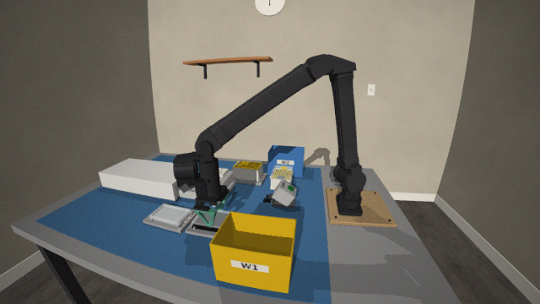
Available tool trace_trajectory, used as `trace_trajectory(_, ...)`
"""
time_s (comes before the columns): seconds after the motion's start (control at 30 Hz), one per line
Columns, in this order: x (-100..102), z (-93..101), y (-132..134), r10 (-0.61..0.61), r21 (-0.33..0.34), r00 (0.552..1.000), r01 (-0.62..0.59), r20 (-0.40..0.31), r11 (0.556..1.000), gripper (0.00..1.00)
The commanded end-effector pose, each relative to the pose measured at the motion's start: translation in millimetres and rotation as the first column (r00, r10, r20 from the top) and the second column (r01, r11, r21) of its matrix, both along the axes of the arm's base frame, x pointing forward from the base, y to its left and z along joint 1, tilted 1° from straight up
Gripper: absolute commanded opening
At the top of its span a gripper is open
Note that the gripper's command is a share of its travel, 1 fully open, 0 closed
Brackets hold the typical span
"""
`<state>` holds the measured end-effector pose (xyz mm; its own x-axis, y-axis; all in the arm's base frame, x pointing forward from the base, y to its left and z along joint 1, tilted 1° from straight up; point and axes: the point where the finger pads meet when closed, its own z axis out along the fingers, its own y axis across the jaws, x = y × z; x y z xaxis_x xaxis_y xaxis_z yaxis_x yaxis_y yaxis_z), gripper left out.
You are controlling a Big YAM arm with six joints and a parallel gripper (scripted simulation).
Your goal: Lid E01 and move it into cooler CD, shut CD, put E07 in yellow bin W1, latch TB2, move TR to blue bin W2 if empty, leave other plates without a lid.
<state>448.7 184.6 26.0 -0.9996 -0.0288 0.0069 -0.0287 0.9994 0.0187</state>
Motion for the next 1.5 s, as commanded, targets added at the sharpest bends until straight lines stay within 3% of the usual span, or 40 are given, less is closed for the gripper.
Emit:
trace_trajectory(0.0,15.3,15.8,7.0,0.0,0.017,0.999,-0.001,0.044,1.0,0.0)
trace_trajectory(0.57,15.6,15.8,7.1,0.0,0.017,0.999,-0.001,0.044,1.0,0.0)
trace_trajectory(0.6,23.4,13.5,14.5,0.003,0.021,0.999,-0.004,0.052,1.0,0.0)
trace_trajectory(1.0,3.7,-5.9,6.4,0.003,0.005,1.0,-0.003,0.012,1.0,0.0)
trace_trajectory(1.17,7.1,2.6,7.8,0.002,0.012,1.0,-0.003,0.029,1.0,0.0)
trace_trajectory(1.47,5.0,-4.0,6.9,0.002,0.008,1.0,-0.002,0.02,1.0,0.0)
